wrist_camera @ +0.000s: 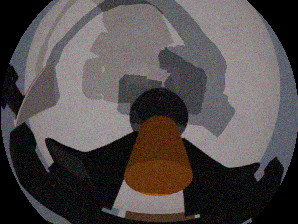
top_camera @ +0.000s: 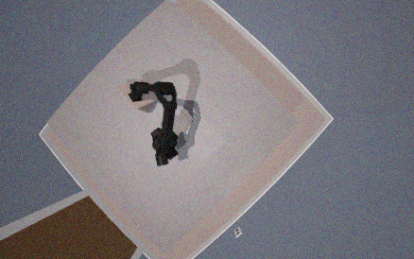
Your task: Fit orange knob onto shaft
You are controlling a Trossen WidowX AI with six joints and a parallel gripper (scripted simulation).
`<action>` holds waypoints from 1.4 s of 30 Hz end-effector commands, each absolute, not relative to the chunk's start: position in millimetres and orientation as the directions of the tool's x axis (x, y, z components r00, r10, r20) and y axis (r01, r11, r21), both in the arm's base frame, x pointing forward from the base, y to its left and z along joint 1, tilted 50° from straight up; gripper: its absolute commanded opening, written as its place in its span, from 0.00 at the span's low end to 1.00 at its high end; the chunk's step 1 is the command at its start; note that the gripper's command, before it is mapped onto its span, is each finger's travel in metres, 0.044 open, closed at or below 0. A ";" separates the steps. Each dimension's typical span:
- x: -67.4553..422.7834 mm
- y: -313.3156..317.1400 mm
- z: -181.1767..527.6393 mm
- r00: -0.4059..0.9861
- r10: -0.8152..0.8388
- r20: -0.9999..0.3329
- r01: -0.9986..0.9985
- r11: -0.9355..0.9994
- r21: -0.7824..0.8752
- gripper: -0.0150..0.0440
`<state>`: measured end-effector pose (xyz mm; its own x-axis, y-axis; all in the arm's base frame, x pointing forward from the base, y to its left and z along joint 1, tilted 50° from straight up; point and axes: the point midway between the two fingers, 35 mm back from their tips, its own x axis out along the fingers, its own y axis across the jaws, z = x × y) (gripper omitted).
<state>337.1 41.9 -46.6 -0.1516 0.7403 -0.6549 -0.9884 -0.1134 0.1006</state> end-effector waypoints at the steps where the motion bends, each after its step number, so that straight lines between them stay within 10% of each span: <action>1: 336.3 38.2 -42.7 -0.150 0.742 -0.654 -0.989 -0.111 0.101 0.25; 42: 337.3 38.3 -44.6 -0.150 0.742 -0.654 -0.984 -0.179 0.022 0.25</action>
